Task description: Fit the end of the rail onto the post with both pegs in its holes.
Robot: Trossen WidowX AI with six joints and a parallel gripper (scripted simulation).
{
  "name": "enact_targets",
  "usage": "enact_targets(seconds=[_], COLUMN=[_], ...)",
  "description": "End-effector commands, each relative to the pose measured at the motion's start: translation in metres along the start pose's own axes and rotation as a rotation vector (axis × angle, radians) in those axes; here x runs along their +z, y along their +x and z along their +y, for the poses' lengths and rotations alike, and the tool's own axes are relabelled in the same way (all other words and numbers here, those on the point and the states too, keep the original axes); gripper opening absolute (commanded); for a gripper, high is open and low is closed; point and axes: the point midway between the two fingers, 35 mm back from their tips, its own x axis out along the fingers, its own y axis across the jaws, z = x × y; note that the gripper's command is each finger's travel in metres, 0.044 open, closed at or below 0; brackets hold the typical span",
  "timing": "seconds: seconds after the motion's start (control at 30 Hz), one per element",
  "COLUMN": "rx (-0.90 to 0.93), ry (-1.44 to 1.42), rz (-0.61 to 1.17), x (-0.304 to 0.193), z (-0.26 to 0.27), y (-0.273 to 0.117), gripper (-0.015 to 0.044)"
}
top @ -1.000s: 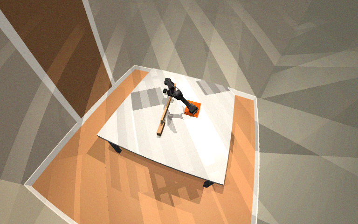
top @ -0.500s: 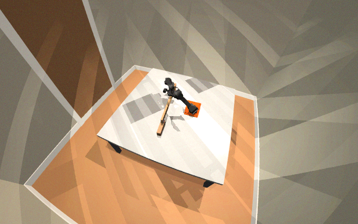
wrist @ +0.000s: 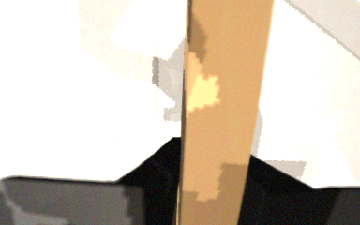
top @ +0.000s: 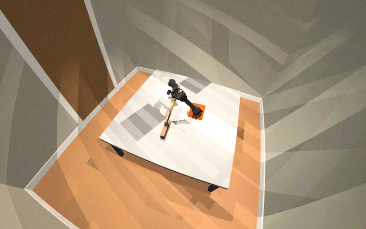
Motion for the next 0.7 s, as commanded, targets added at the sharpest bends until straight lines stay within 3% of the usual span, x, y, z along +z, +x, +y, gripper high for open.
enact_targets(seconds=[0.0,0.23,0.67], rx=[-0.011,-0.011,0.002], ry=[-0.002,-0.002,0.000], rz=[0.010,0.010,-0.002], x=[-0.0046,-0.0063,-0.0012], z=[-0.0018,-0.0018,0.0000], y=[-0.0042,-0.0042,0.0002], gripper=[0.0000,0.0000,0.0341])
